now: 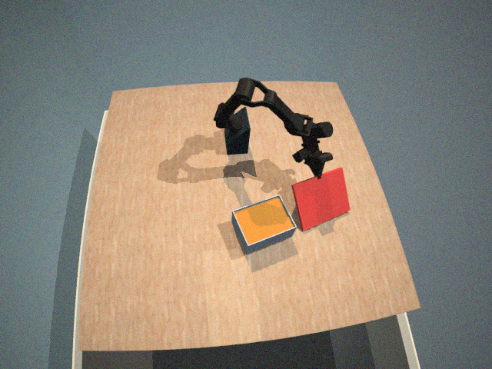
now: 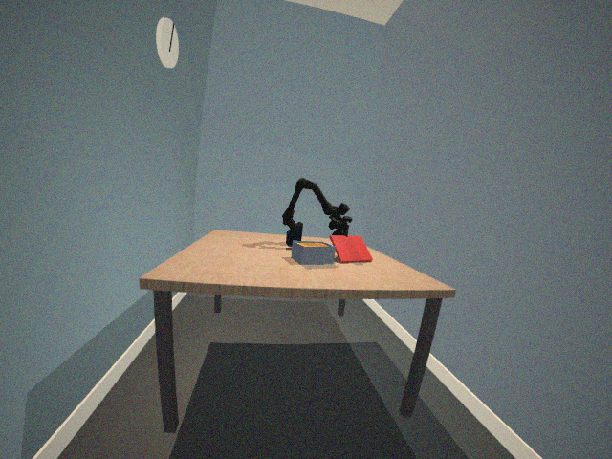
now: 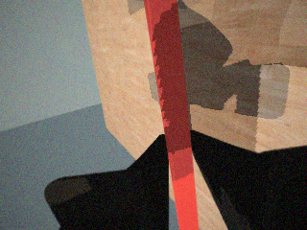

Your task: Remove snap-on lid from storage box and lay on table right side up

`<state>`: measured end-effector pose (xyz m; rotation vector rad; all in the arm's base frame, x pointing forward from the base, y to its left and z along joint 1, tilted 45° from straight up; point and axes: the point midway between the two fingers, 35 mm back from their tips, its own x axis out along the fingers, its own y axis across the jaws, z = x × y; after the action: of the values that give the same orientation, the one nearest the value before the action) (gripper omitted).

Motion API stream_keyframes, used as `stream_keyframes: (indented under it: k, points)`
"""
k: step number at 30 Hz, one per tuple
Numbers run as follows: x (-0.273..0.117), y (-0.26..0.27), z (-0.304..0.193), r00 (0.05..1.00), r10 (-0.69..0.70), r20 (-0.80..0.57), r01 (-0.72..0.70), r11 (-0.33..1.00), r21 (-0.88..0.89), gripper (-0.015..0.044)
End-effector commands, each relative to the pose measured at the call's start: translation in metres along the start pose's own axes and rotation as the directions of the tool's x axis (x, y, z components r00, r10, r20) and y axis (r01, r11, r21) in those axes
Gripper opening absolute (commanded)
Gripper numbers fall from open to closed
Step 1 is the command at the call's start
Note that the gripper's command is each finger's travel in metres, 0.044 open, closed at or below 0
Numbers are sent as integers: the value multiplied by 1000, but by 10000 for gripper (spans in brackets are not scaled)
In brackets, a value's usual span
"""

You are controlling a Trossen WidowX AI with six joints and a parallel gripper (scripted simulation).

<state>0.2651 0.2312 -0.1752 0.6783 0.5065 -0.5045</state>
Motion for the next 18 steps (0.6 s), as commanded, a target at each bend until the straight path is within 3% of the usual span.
stream_keyframes:
  k: [1, 18]
  points:
    - [3, -3, 0, 1000, 0, -2, 0, 1000, -1, 0]
    - [11, -14, 0, 1000, 0, -1, 0, 1000, -2, 0]
